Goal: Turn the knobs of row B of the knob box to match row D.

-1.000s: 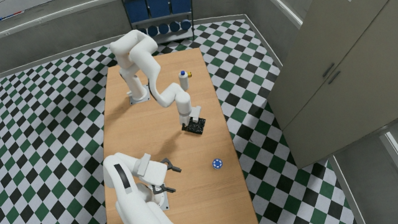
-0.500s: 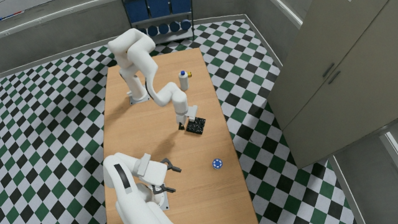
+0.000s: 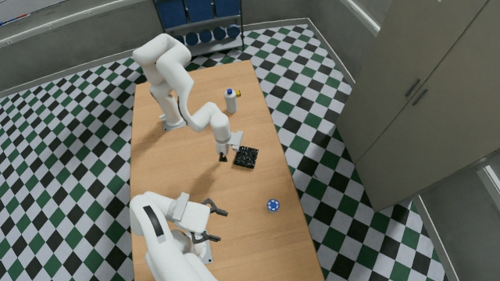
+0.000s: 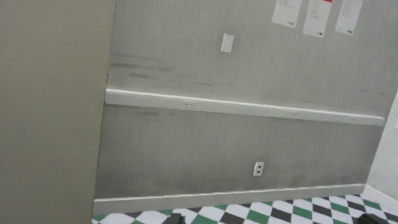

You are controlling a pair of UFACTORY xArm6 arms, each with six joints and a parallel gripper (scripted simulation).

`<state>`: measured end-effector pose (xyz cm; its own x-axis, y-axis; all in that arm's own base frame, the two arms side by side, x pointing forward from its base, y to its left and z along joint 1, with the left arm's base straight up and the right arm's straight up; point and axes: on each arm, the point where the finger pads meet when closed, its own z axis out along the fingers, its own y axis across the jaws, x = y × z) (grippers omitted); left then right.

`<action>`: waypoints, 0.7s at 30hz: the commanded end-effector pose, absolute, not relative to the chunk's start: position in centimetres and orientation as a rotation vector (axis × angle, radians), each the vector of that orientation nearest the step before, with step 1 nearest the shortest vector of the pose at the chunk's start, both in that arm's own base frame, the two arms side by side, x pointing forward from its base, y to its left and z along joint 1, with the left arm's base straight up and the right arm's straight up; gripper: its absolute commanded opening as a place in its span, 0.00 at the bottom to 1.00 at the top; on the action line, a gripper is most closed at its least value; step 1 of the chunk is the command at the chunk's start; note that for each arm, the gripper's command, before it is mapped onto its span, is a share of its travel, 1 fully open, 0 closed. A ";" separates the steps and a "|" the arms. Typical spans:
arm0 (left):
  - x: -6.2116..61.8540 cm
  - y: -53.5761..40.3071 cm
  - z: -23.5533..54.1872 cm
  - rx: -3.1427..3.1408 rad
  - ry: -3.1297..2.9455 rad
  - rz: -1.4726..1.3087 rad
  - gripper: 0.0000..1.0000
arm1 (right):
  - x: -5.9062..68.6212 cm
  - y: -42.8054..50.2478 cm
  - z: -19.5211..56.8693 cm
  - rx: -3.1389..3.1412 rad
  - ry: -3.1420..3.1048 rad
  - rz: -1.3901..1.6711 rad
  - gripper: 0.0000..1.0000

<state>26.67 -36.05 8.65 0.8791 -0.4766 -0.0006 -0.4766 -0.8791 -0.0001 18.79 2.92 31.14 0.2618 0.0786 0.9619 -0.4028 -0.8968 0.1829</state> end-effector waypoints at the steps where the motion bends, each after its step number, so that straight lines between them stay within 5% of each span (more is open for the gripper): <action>1: 26.3 -35.9 8.8 -3.048 0.773 -0.005 1.00 | 18.8 2.9 31.2 2.148 -0.296 1.671 1.00; 21: 26.2 -35.8 8.8 -3.048 0.773 -0.005 1.00 | 18.8 2.9 31.2 2.148 -0.296 1.671 1.00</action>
